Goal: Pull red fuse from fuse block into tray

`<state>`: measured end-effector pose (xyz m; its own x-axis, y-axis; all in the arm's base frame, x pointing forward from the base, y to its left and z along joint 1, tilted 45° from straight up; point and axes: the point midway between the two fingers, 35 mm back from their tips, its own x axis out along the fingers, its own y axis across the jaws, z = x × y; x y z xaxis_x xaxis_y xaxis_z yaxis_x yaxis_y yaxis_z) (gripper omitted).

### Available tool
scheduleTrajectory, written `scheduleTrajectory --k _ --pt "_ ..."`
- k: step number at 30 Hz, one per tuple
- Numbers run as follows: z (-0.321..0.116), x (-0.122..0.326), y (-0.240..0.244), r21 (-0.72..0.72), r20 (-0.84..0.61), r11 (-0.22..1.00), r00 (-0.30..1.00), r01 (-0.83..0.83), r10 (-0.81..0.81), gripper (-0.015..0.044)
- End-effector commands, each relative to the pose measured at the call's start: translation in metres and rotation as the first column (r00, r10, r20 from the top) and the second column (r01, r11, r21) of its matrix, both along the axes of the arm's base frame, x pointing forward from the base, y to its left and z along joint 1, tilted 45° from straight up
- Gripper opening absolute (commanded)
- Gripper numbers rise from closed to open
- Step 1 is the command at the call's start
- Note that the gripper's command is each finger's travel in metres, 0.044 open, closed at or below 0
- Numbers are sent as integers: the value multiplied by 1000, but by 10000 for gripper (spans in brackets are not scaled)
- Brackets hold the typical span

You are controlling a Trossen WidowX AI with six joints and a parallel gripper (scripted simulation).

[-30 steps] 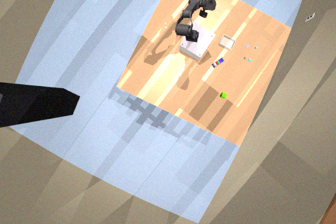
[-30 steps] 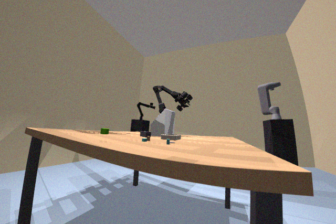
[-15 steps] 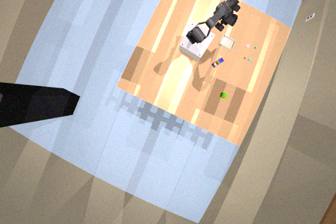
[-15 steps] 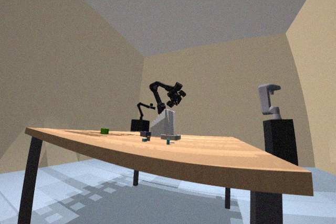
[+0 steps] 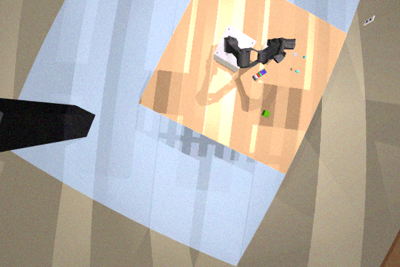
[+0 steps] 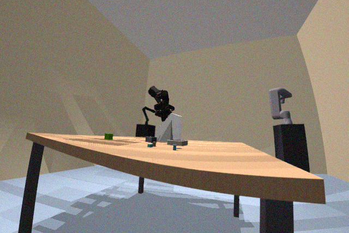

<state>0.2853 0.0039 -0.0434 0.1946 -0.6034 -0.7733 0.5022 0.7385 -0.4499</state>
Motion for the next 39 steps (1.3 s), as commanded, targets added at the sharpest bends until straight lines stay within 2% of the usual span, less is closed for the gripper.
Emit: scheduleTrajectory --k 1,7,39 --pt "5 3 -61 -63 -85 993 991 99 -104 63" --pt "11 -7 -131 -124 -183 970 956 208 -228 63" --pt "-7 -4 -148 -126 -186 969 955 211 -232 63"
